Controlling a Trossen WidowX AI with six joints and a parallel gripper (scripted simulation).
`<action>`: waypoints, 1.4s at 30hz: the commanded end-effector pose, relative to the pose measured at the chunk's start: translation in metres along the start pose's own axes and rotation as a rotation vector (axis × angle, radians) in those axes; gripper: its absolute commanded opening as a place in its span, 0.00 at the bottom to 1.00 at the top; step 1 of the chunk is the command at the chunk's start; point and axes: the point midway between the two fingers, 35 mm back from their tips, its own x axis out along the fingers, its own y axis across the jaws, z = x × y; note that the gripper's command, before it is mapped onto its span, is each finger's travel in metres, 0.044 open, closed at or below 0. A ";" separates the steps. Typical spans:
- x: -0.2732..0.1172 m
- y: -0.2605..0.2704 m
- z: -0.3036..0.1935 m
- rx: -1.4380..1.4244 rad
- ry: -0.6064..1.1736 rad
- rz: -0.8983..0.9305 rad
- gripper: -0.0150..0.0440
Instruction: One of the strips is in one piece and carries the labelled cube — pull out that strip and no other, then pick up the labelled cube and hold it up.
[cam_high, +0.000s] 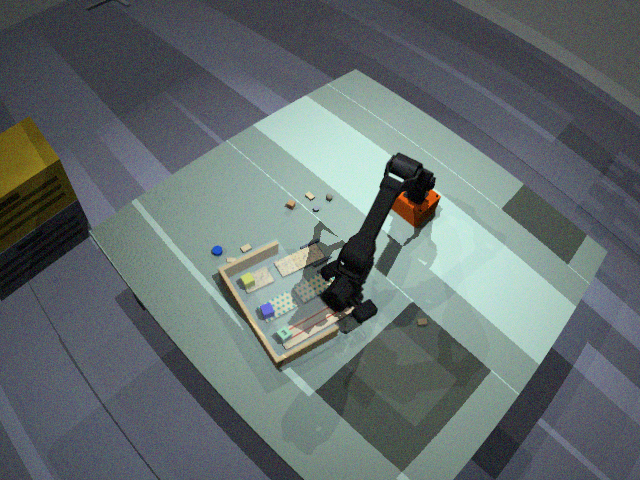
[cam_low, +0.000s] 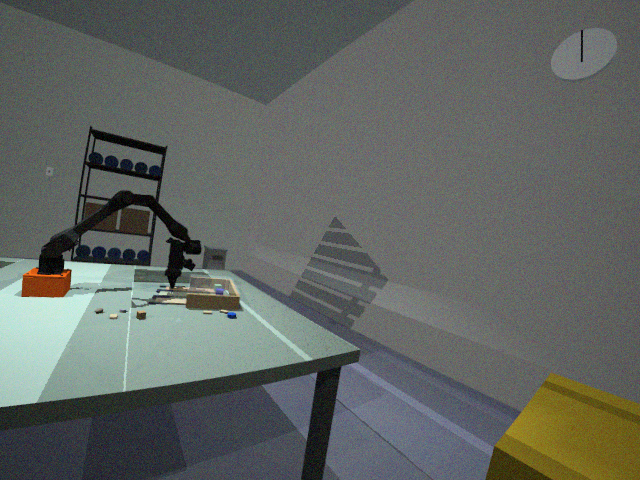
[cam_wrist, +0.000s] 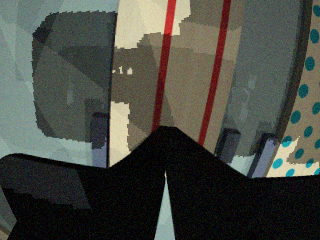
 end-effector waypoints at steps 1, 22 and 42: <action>0.002 0.001 0.000 0.004 0.001 0.003 0.25; 0.004 0.001 0.001 0.004 0.001 0.003 0.25; 0.006 0.002 0.001 0.004 0.001 0.003 0.25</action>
